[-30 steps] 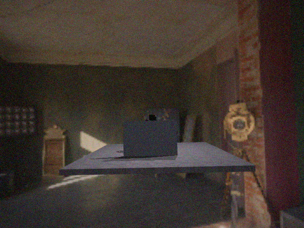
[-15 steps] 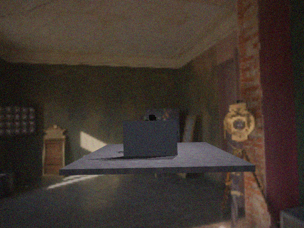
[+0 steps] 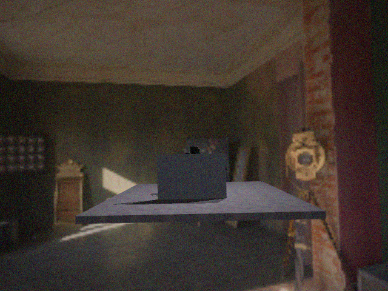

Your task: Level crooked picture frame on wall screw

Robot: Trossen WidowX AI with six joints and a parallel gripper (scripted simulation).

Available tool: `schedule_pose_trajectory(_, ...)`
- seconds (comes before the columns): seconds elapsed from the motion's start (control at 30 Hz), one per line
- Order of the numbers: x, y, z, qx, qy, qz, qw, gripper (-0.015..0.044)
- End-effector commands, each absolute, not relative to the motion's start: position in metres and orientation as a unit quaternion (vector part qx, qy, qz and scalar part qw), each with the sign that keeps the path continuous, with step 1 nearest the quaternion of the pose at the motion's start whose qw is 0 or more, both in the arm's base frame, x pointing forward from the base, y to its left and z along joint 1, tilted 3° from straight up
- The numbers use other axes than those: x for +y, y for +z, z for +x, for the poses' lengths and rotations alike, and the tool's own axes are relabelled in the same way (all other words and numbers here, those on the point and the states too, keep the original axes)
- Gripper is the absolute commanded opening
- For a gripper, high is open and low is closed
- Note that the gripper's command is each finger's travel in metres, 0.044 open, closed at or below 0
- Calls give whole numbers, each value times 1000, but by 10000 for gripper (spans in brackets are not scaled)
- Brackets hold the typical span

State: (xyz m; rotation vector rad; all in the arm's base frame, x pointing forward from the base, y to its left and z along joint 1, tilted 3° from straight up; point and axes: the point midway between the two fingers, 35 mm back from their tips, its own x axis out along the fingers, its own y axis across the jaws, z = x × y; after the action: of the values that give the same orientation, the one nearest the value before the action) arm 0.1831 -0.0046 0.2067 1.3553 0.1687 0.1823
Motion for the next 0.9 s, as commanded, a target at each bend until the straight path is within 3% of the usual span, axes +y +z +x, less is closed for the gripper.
schedule_pose_trajectory(0.0,-5,206,184,78,84,625,772,260)
schedule_pose_trajectory(0.4,5,173,245,60,89,599,793,260)
schedule_pose_trajectory(0.87,8,171,247,59,90,598,794,260)
